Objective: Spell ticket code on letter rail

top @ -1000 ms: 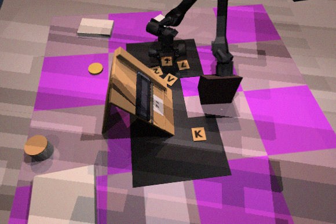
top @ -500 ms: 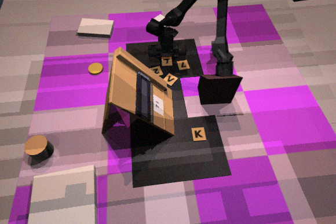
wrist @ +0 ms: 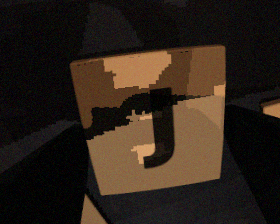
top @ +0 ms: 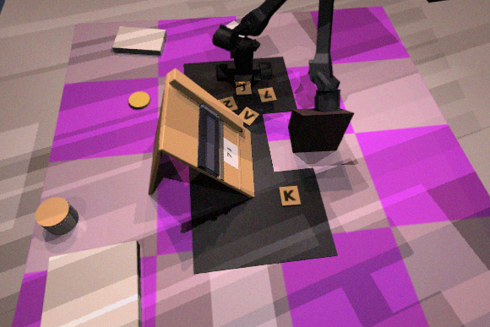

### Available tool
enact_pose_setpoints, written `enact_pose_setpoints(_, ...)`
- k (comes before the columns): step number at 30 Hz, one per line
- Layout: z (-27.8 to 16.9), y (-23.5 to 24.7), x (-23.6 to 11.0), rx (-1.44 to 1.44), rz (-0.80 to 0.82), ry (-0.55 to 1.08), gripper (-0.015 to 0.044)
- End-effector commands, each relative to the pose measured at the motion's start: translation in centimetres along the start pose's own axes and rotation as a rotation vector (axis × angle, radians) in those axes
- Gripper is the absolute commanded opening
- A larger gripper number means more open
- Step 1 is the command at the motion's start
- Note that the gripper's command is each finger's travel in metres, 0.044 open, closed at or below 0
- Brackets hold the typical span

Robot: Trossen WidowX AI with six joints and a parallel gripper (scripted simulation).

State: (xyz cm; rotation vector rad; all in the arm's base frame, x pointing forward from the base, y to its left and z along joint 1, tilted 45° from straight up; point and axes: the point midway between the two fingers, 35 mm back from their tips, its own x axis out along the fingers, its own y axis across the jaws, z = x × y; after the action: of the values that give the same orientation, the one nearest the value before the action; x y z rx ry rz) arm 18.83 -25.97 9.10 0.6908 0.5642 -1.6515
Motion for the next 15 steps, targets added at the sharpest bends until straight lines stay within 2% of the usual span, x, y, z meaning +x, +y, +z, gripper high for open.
enact_pose_setpoints(1, 0.02, 0.0, -0.29, 0.005, -0.001, -0.003, 0.0)
enact_pose_setpoints(15, -0.12, 0.04, -1.29, 0.005, -0.001, -0.002, 0.0)
